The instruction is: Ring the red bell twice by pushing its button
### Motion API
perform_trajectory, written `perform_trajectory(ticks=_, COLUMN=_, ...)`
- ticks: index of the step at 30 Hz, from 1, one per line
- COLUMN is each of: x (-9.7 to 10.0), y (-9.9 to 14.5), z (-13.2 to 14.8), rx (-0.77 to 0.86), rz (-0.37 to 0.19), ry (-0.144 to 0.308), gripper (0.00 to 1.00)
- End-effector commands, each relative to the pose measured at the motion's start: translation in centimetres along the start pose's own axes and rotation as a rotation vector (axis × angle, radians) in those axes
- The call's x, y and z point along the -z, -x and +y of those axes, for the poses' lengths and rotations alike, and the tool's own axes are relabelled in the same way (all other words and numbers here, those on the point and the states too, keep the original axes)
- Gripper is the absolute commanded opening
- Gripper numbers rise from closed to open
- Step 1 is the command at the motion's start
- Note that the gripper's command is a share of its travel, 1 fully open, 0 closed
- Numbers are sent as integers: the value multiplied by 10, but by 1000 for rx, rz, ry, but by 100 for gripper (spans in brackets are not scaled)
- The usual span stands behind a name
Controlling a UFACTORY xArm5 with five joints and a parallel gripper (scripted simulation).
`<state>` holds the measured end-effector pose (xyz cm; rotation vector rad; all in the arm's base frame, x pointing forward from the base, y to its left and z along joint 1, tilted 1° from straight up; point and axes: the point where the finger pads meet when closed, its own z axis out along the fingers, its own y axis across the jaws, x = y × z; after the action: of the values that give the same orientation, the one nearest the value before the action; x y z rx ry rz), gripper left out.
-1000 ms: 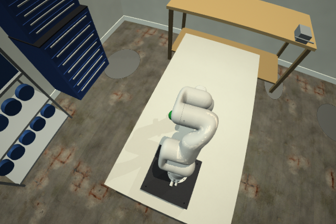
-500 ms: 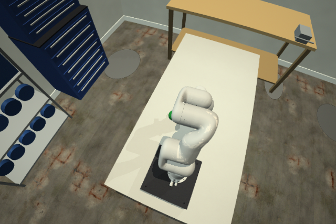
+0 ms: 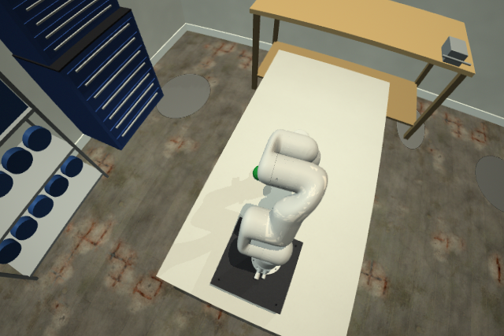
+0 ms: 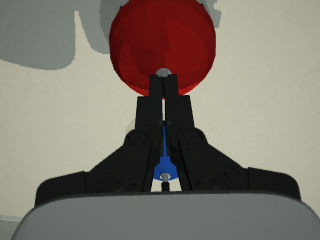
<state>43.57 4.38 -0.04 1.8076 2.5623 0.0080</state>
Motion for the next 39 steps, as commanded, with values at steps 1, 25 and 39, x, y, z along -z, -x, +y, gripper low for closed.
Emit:
perform_trajectory(ticks=1, x=1, y=0, z=1, rx=0, rz=-1, ry=3, gripper=0)
perform_trajectory(ticks=25, x=-3, y=1, z=1, rx=0, rz=-1, ry=3, gripper=0)
perform_trajectory(ticks=39, x=-3, y=1, z=1, rx=0, rz=-1, ry=3, gripper=0)
